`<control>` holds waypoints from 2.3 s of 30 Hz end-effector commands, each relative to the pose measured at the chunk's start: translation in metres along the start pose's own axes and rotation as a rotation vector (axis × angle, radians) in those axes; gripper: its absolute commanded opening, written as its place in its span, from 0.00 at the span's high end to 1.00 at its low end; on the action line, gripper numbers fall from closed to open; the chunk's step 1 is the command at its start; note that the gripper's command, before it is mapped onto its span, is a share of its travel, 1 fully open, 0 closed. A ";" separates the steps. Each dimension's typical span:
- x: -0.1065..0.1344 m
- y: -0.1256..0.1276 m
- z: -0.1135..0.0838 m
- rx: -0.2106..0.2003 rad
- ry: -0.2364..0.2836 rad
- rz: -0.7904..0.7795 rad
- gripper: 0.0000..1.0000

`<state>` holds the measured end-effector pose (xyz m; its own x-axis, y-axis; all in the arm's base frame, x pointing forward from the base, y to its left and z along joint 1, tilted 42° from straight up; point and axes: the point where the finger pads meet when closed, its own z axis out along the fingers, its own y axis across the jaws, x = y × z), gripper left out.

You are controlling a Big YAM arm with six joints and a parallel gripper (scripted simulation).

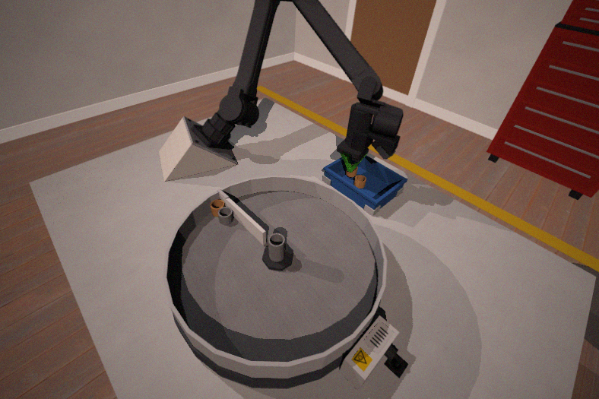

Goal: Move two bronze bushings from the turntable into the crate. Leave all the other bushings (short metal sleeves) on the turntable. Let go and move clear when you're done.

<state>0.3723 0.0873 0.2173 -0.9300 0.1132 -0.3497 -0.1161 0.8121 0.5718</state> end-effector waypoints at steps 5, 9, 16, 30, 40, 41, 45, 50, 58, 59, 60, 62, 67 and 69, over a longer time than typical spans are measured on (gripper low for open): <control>0.004 -0.004 0.006 0.002 0.005 0.016 1.00; 0.004 -0.004 0.006 0.002 0.005 0.015 1.00; 0.004 -0.004 0.006 0.002 0.005 0.015 1.00; 0.004 -0.004 0.006 0.002 0.005 0.015 1.00; 0.004 -0.004 0.006 0.002 0.005 0.015 1.00; 0.004 -0.004 0.007 0.001 0.005 0.015 1.00; 0.005 -0.003 0.010 0.000 0.011 0.013 1.00; 0.004 -0.004 0.012 0.001 0.013 0.016 1.00; 0.005 -0.003 0.015 0.000 0.015 0.013 1.00; 0.004 -0.003 0.014 0.000 0.012 0.012 1.00; 0.004 -0.003 0.013 0.000 0.008 0.013 1.00; 0.003 -0.004 0.013 0.002 0.005 0.015 1.00; 0.005 -0.004 0.014 0.002 0.012 0.018 1.00; 0.005 -0.004 0.014 0.001 0.012 0.017 1.00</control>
<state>0.3743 0.0911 0.2104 -0.9307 0.1139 -0.3476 -0.1144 0.8120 0.5724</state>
